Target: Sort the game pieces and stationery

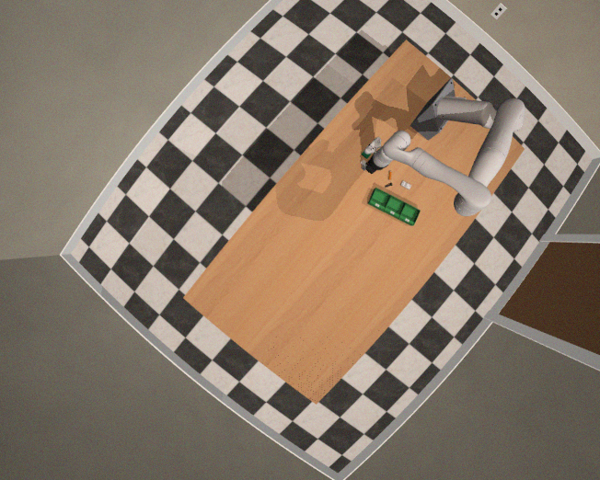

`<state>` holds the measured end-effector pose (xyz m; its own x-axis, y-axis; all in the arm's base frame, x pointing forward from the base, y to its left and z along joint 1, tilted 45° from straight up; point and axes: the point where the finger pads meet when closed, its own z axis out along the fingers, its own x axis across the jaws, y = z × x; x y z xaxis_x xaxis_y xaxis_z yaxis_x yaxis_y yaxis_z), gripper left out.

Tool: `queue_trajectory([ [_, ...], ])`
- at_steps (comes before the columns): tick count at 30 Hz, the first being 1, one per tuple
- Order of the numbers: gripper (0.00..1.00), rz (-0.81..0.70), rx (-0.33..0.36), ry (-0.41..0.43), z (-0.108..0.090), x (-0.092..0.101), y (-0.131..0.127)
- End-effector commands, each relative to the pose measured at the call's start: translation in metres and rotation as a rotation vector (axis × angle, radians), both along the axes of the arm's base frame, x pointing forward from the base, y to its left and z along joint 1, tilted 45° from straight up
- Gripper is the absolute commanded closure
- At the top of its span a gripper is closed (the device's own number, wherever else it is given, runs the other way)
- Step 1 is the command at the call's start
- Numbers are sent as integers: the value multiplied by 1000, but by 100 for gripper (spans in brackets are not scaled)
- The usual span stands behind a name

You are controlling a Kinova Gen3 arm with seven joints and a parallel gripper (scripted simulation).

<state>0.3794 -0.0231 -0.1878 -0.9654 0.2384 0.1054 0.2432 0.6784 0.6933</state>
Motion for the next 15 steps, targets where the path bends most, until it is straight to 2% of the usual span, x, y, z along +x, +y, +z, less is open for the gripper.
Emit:
queue_trajectory([
  [1, 25, -1, -1, -1, 0, 1, -1],
  [2, 25, -1, -1, -1, 0, 1, -1],
  [3, 55, -1, -1, -1, 0, 1, -1],
  [15, 55, -1, -1, -1, 0, 1, -1],
])
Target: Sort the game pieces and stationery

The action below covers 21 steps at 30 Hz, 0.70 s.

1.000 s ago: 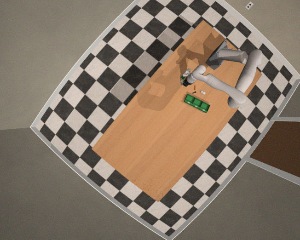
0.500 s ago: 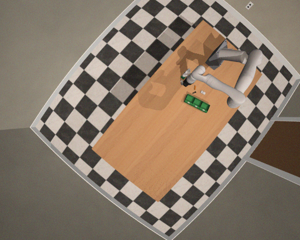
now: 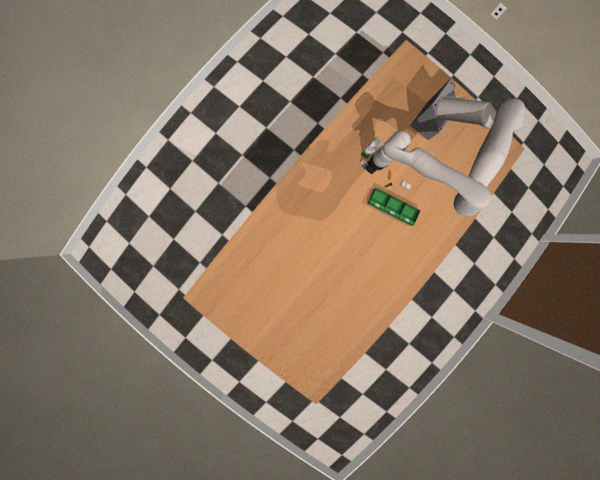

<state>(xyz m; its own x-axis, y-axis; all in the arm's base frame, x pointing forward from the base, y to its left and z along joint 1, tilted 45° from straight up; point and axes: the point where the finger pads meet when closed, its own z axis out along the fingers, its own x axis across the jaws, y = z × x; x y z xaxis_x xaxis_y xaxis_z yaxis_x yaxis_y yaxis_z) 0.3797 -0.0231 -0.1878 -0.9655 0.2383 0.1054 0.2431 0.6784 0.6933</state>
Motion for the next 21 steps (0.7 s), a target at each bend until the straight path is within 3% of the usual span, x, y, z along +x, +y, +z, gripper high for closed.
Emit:
queue_trajectory([
  [1, 55, -1, -1, -1, 0, 0, -1],
  [21, 55, -1, -1, -1, 5, 0, -6],
])
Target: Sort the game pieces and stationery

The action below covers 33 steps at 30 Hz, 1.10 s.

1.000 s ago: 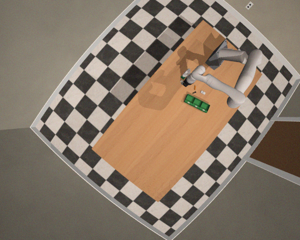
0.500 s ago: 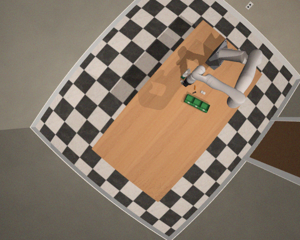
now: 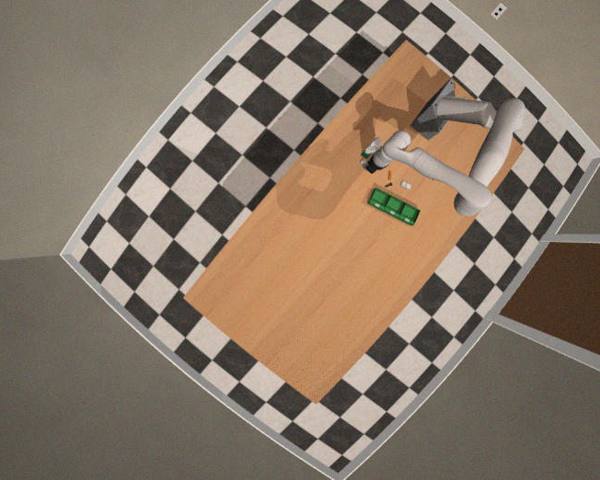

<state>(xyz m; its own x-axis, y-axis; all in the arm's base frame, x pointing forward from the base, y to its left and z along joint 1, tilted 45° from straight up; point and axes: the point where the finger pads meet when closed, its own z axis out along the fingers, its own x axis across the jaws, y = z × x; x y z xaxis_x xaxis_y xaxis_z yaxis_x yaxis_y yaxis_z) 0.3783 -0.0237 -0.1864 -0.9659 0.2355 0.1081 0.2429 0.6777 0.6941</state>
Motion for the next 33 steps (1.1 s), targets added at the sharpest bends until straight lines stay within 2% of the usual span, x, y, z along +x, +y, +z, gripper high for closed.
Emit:
queue_trajectory([
  [1, 55, -4, -3, -3, 6, 1, -7],
  [3, 55, -4, -3, -3, 6, 1, -7],
  [18, 55, -4, -3, -3, 42, -4, -42],
  [33, 55, -4, -3, -3, 39, -3, -39],
])
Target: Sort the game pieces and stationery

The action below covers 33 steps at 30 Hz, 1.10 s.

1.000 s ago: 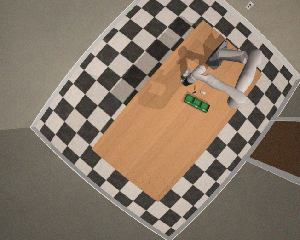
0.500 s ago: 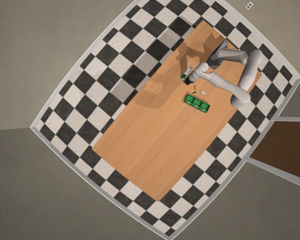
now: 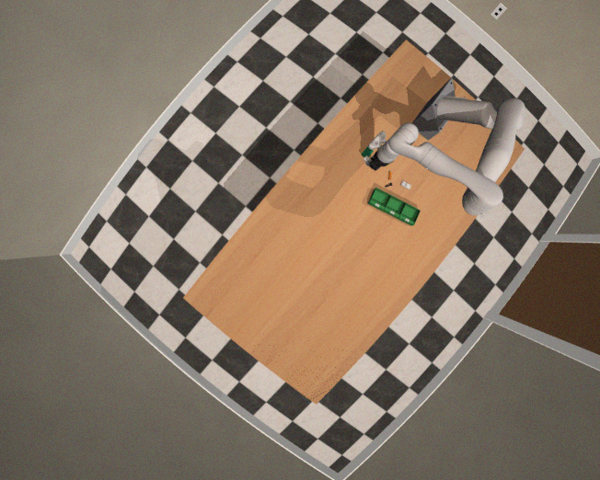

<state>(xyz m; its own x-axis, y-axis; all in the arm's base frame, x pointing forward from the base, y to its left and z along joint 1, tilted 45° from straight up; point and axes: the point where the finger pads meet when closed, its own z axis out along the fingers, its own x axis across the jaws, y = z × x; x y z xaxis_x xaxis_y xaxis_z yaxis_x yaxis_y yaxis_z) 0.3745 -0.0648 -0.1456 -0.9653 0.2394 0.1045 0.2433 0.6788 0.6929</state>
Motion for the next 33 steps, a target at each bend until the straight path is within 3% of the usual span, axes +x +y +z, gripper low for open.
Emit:
queue_trajectory([
  [1, 55, 0, 0, 0, -5, 1, 4],
  [5, 55, 0, 0, 0, -4, 1, 4],
  [33, 55, 0, 0, 0, 100, 62, 103],
])
